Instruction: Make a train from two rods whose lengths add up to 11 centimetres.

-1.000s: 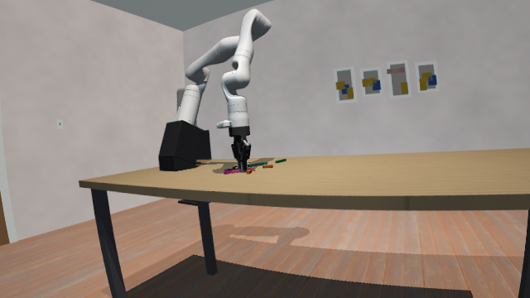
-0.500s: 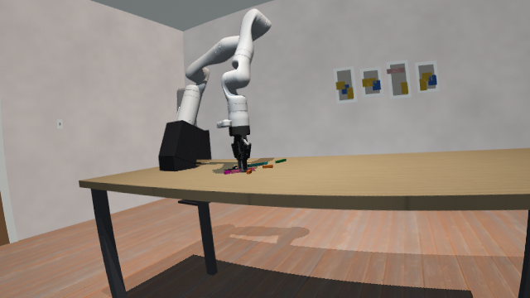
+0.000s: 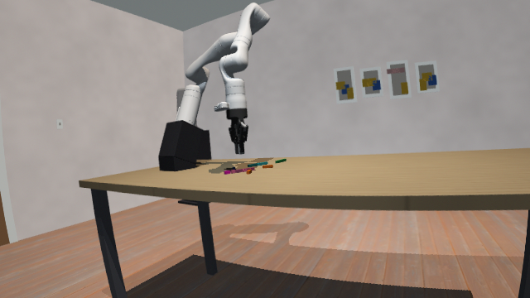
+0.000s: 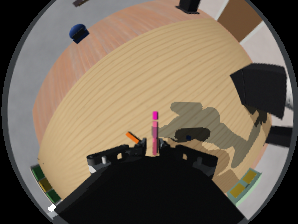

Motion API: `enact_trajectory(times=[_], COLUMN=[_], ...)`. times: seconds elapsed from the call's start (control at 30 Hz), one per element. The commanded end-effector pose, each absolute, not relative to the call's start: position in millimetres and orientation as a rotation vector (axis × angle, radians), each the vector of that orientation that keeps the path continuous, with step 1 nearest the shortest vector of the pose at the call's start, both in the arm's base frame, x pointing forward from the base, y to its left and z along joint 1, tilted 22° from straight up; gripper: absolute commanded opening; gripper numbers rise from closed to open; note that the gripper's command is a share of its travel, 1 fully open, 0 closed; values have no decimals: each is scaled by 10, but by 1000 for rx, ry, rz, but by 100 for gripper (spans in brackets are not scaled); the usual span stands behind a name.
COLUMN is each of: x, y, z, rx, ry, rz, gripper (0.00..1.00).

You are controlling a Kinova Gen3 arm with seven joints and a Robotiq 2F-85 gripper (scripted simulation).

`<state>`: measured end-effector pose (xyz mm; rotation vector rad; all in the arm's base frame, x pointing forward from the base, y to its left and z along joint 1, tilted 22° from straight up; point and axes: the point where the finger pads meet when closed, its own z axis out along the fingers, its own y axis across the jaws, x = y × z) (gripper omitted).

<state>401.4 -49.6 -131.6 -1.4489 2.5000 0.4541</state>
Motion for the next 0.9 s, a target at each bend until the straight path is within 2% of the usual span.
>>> enact_trajectory(times=[0.0, 0.3, 0.33, 0.87], x=[4037, 4034, 4034, 4034], y=[-502, -553, -553, -553], z=[-1165, -1042, -1042, -1042], rx=[-1447, -1447, -1447, -1447], ry=[2493, 2493, 2493, 2493], rz=[456, 456, 456, 456], gripper=[24, 24, 100, 100])
